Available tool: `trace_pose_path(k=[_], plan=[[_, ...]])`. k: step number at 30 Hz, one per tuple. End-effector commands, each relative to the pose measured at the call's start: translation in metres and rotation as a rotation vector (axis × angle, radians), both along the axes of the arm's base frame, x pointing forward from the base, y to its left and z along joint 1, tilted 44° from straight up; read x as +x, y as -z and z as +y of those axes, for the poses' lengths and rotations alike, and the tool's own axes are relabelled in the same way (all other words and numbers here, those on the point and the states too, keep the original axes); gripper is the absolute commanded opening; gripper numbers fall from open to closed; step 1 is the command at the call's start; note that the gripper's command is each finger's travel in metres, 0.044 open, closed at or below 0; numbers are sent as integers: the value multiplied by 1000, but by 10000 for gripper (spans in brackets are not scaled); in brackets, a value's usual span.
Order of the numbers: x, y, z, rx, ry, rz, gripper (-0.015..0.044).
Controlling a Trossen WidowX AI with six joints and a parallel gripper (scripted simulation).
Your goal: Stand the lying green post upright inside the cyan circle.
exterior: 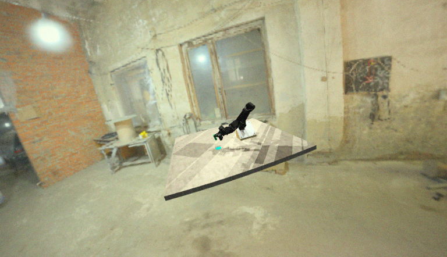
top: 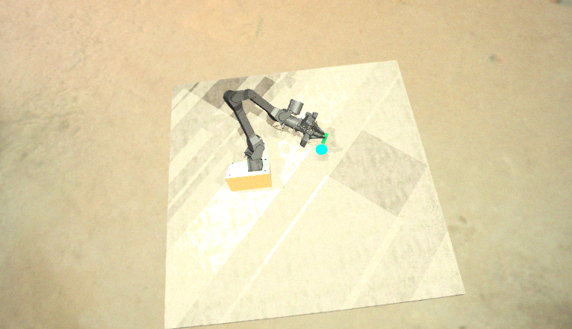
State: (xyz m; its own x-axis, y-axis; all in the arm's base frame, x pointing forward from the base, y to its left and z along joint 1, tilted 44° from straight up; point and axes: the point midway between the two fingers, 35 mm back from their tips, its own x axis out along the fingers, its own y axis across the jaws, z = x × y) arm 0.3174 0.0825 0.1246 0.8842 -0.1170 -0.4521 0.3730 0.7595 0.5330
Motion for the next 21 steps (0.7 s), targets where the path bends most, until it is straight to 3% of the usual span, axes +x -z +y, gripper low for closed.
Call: trace_pose_path(k=[1, 21], plan=[[-3, -3, -1, 12, 17, -27, 23], [-15, -12, -5, 83, 92, -154, 23]])
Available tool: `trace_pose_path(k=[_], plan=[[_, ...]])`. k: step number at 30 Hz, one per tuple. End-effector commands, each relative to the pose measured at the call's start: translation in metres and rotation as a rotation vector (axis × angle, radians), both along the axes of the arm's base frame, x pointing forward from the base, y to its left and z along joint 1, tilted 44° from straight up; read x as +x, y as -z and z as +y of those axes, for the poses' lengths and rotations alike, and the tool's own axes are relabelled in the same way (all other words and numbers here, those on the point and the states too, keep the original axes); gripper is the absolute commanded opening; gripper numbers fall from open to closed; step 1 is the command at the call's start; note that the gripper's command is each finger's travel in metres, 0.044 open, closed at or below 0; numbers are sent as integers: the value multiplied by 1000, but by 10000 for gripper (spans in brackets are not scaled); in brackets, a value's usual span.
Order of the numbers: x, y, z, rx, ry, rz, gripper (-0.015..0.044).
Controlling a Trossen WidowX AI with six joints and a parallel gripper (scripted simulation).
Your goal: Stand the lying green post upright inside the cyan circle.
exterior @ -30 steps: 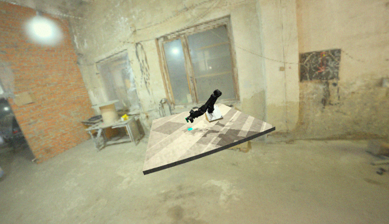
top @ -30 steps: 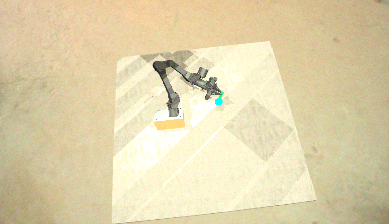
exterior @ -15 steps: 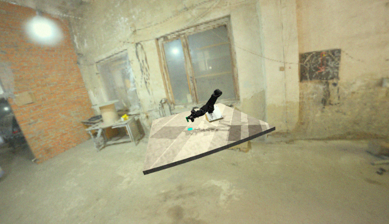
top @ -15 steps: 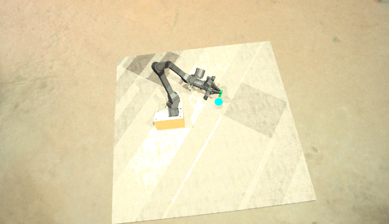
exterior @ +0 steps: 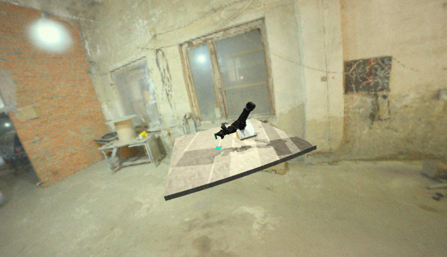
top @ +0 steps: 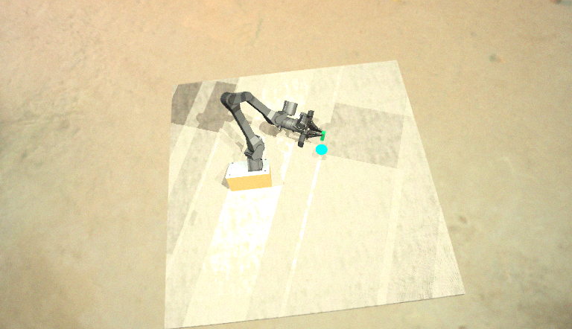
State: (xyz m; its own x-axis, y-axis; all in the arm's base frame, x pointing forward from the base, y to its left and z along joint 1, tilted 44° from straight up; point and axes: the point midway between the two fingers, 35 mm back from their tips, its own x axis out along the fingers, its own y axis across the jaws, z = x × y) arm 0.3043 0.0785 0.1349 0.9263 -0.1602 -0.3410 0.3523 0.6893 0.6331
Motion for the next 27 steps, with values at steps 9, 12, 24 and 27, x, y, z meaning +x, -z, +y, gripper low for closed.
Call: trace_pose_path(k=[9, 12, 24, 27], plan=[[-3, -3, -2, 18, 19, -30, 23], [-3, -3, -2, 18, 19, -30, 23], [-2, 6, 8, 20, 20, -26, 23], [-1, 12, 14, 21, 20, -25, 23]])
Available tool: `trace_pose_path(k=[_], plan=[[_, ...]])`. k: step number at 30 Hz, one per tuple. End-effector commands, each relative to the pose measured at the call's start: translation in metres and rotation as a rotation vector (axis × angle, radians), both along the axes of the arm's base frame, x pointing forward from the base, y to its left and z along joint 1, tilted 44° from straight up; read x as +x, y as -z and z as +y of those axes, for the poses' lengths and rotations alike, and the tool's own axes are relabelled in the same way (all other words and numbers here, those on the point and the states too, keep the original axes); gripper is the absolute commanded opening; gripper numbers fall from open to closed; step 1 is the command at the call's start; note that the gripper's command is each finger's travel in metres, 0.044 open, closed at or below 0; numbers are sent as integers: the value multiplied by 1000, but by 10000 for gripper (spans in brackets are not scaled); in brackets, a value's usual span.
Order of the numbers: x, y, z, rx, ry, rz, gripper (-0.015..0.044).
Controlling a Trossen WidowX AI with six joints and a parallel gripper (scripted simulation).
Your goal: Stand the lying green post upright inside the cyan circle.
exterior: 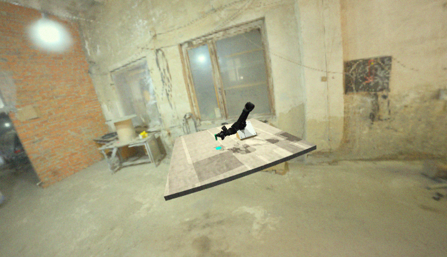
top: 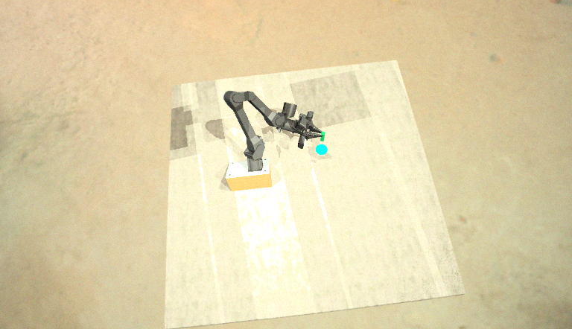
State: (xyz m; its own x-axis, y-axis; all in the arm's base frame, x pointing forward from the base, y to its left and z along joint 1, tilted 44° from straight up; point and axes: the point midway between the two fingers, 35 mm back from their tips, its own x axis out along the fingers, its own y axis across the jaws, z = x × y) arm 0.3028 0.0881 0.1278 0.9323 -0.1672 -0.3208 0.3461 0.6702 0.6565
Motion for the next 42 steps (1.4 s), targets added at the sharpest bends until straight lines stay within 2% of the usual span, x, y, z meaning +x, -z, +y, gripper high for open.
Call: trace_pose_path(k=[1, 32, 42], plan=[[1, 7, 6, 0, 5, 1, 23], [-3, 68, 63, -2, -3, 4, 23], [-3, 70, 65, -2, -3, 5, 23]])
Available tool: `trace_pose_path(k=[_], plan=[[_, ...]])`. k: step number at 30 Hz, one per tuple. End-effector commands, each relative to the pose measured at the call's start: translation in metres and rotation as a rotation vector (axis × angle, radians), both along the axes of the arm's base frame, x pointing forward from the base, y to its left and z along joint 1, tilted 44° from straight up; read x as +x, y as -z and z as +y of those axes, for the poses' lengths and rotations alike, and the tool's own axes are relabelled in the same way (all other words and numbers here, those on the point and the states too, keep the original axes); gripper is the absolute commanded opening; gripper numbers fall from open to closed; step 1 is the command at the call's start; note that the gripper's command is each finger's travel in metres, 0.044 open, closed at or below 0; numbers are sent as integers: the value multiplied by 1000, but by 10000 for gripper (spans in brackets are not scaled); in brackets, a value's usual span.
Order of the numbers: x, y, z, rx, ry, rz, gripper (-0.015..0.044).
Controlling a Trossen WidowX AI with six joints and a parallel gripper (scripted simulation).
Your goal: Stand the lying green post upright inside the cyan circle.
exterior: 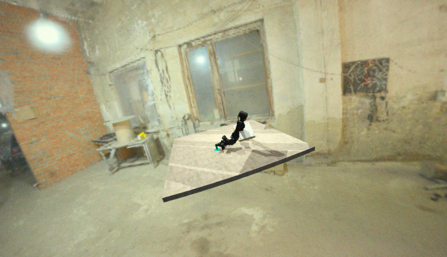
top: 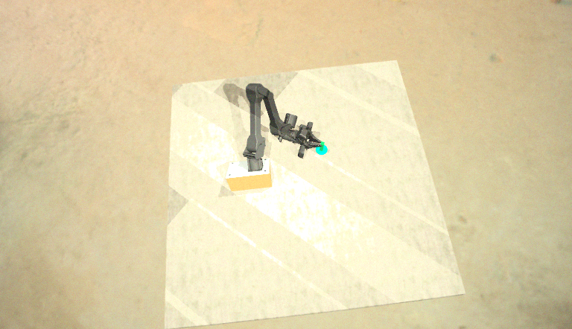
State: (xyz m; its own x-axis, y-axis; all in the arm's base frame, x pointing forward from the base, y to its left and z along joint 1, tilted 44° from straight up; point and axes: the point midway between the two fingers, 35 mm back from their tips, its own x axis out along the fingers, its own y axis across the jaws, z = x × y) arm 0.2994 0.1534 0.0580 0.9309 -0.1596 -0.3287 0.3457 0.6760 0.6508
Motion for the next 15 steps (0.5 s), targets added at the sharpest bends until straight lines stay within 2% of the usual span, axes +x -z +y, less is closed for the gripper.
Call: trace_pose_path(k=[1, 2, 15], plan=[[0, 0, 0, 2, 6, -4, 23], [0, 0, 0, 2, 6, -4, 23], [0, 0, 0, 2, 6, -4, 364]])
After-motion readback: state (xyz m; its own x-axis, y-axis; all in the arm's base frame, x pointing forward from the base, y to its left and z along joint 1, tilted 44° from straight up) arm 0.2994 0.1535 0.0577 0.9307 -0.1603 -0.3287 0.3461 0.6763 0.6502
